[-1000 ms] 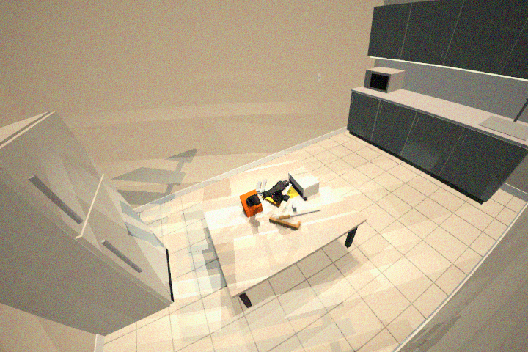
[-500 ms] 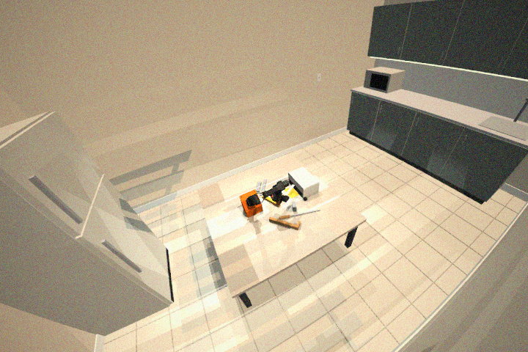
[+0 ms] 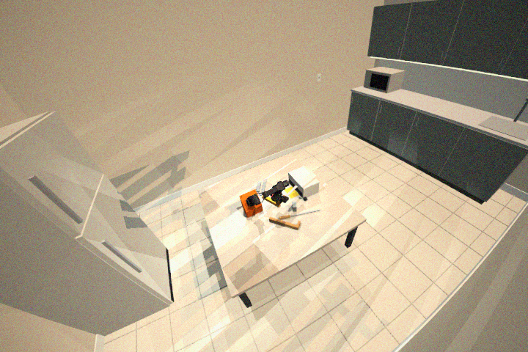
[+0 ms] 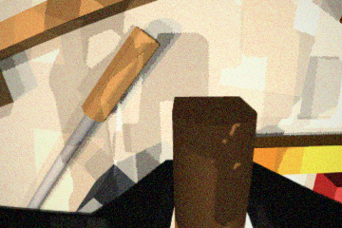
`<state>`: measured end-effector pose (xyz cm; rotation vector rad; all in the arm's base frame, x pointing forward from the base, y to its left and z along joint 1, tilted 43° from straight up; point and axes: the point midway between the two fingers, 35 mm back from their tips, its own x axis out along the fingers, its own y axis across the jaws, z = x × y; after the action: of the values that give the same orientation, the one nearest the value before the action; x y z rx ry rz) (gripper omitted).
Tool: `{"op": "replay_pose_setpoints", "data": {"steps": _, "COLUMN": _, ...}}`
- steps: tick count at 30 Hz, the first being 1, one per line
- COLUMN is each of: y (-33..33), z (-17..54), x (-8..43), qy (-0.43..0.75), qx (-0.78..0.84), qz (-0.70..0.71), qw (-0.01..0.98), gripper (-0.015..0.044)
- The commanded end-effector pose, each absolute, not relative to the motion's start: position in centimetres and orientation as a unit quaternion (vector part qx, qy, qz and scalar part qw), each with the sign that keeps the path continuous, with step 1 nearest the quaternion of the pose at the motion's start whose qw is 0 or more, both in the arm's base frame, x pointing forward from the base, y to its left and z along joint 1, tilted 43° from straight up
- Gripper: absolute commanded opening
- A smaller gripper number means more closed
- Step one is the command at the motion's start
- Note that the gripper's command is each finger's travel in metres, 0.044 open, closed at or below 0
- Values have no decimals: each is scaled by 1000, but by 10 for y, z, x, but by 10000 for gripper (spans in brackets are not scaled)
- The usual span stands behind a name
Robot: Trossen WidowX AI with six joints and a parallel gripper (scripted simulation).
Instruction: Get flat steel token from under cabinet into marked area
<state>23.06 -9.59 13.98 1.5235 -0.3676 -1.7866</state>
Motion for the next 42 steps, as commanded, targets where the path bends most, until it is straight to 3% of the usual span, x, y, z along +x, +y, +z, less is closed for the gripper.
{"op": "replay_pose_setpoints", "data": {"steps": 1, "y": -95, "z": 140, "x": 231, "qy": -155, "qx": 604, "qz": -693, "qw": 361, "gripper": 0}}
{"op": "replay_pose_setpoints", "data": {"steps": 42, "y": -136, "z": 101, "x": 229, "qy": -168, "qx": 611, "qz": -690, "qw": 350, "gripper": 0}}
